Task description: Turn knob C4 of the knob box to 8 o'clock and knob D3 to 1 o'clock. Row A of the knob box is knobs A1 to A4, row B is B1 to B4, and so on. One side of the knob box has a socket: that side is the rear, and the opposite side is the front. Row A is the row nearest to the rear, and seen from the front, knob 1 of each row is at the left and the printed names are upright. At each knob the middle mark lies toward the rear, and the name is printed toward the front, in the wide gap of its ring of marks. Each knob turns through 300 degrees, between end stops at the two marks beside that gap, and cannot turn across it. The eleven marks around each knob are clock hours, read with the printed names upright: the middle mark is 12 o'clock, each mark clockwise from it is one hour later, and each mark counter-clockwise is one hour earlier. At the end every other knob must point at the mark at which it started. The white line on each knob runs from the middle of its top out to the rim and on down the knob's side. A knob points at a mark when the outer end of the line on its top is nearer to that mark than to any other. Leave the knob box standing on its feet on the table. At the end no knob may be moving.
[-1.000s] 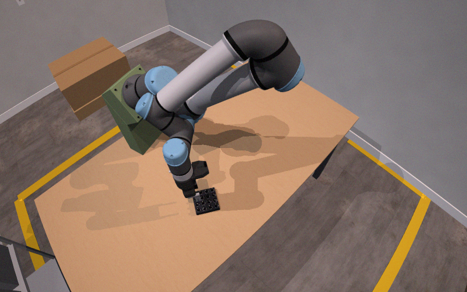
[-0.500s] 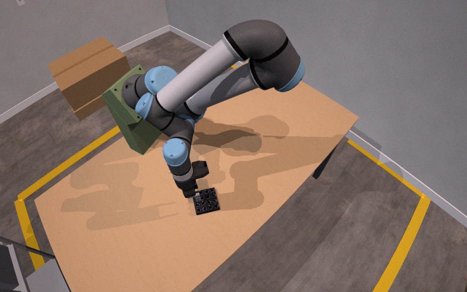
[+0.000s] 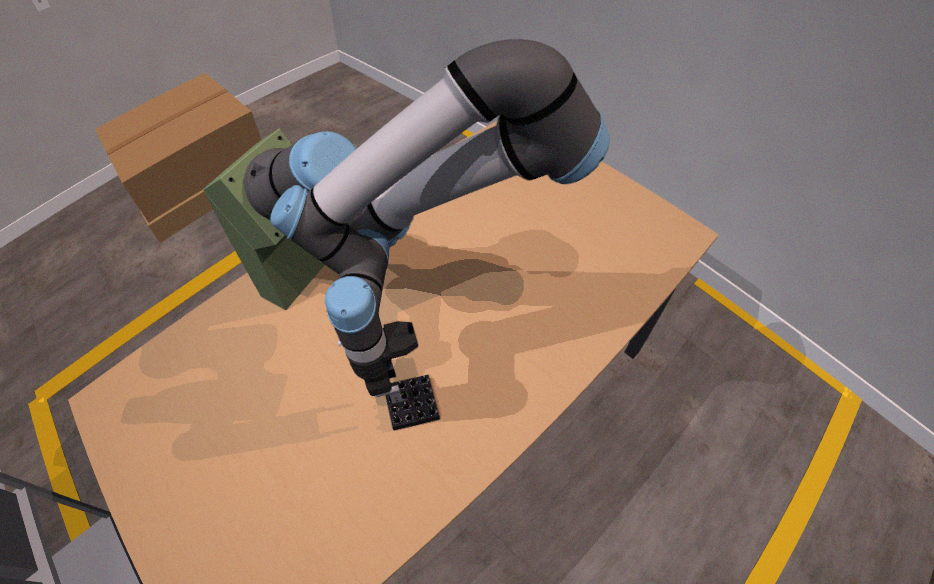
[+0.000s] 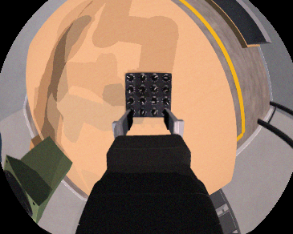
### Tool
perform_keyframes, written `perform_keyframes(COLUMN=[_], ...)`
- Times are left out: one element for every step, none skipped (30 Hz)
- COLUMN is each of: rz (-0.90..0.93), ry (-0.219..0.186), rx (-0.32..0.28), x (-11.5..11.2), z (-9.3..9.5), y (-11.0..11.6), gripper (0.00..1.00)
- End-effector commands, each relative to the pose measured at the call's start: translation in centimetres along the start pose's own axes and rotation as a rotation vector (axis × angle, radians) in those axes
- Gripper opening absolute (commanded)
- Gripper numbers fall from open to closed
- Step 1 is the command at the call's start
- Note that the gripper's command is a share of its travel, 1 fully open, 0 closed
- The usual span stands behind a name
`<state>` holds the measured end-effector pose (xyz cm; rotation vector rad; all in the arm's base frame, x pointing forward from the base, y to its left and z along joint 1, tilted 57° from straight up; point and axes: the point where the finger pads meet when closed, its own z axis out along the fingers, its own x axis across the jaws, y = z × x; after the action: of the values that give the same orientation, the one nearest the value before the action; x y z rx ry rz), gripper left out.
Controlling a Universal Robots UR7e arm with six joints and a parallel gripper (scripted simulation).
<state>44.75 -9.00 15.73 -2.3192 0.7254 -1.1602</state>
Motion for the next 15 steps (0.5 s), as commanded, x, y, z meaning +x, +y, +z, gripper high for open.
perform_keyframes(rz=[0.005, 0.006, 0.006, 0.006, 0.006, 0.007, 0.007, 0.007, 0.007, 0.007, 0.007, 0.007, 0.007, 0.007, 0.007], ry=[0.000, 0.000, 0.000, 0.000, 0.000, 0.000, 0.000, 0.000, 0.000, 0.000, 0.000, -0.001, -0.001, -0.001, 0.000], rx=[-0.001, -0.001, -0.001, 0.000, 0.000, 0.000, 0.000, 0.000, 0.000, 0.000, 0.000, 0.000, 0.000, 0.000, 0.000], x=[-0.1, -0.1, -0.1, -0.1, -0.1, -0.1, -0.1, -0.1, -0.2, -0.2, -0.2, -0.2, -0.2, -0.2, -0.2], z=[0.0, 0.0, 0.0, 0.0, 0.0, 0.0, 0.0, 0.0, 0.0, 0.0, 0.0, 0.0, 0.1, 0.1, 0.1], y=[0.1, 0.2, 0.2, 0.3, 0.4, 0.4, 0.4, 0.4, 0.5, 0.7, 0.8, 0.9, 1.1, 1.3, 1.5], gripper=[1.00, 1.00, 1.00, 1.00, 1.00, 1.00, 1.00, 1.00, 1.00, 1.00, 1.00, 1.00, 1.00, 1.00, 1.00])
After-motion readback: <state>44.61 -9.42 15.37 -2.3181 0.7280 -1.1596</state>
